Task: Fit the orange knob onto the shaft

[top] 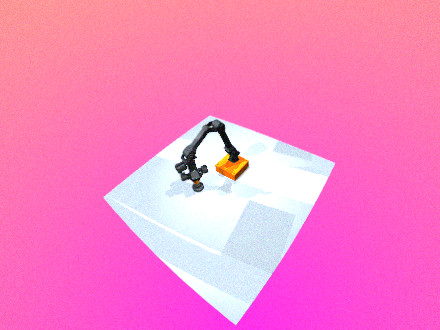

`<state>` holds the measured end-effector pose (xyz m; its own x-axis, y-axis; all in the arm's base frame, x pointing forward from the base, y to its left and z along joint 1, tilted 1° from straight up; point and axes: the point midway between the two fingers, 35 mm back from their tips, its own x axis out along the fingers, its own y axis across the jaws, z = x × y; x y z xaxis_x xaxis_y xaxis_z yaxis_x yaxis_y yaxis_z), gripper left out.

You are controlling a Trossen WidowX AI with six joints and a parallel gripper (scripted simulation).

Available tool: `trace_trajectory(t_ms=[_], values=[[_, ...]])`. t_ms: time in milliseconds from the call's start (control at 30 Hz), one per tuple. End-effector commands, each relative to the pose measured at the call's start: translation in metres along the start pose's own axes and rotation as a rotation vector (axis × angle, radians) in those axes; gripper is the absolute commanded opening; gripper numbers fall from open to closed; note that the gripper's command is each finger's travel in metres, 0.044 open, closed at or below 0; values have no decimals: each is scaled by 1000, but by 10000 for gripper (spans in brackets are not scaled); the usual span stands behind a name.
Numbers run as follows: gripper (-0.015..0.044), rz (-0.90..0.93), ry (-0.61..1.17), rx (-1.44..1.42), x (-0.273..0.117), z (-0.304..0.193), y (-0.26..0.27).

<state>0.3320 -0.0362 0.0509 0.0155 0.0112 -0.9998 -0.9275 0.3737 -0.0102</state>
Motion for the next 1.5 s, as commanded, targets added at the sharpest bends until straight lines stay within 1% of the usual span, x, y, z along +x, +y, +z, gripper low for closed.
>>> trace_trajectory(t_ms=[0, 733, 1067, 1167, 1300, 1467], values=[[0, -8, 1, -106, -4, 0, -3], [0, -8, 1, -106, 3, -1, 0], [0, -8, 1, -106, -2, 0, 0], [0, -8, 1, -159, -2, 0, 0], [0, -8, 2, -305, -4, 0, -1], [0, -8, 2, -315, -3, 1, -4]])
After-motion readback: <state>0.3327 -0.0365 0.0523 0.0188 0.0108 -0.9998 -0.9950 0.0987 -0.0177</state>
